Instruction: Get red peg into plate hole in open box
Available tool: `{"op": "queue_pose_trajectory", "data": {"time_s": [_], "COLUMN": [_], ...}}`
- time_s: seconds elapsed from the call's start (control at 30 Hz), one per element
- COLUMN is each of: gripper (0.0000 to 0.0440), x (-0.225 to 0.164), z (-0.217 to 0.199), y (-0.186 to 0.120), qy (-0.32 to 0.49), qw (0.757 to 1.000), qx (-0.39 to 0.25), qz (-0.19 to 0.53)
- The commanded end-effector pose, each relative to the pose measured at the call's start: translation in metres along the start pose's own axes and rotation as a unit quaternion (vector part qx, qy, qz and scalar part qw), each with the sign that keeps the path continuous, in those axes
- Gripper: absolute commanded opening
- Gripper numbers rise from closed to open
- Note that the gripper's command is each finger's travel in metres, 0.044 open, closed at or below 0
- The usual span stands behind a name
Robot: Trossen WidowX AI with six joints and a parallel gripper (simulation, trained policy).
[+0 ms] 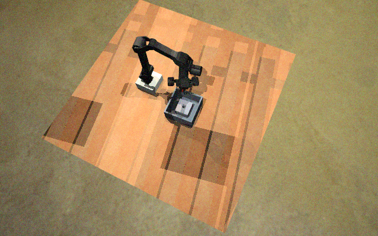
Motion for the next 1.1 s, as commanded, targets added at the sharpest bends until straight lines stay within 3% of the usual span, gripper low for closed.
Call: {"op": "queue_pose_trajectory", "data": {"time_s": [0.0, 0.7, 0.77, 0.93, 1.07], "gripper": [0.0000, 0.0005, 0.0034, 0.0157, 0.0182], "x": [0.016, 0.063, 0.062, 0.062, 0.069], "z": [0.004, 0.018, 0.018, 0.020, 0.024], "y": [0.011, 0.078, 0.085, 0.100, 0.103], "qy": [0.005, -0.048, -0.058, -0.070, -0.084], "qw": [1.000, 0.998, 0.997, 0.994, 0.993], "qx": [-0.002, 0.016, 0.015, 0.013, 0.020], "qz": [-0.002, 0.048, 0.057, 0.079, 0.083]}}
Point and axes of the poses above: the point midway between the two fingers, 35 mm back from their tips, its own y axis out along the fingers, its own z axis across the jaws, x = y × z, the point moved 5 cm from there along -y, back along the fingers, and after that the axes turned 9 degrees about y, right-handed, at the moved point
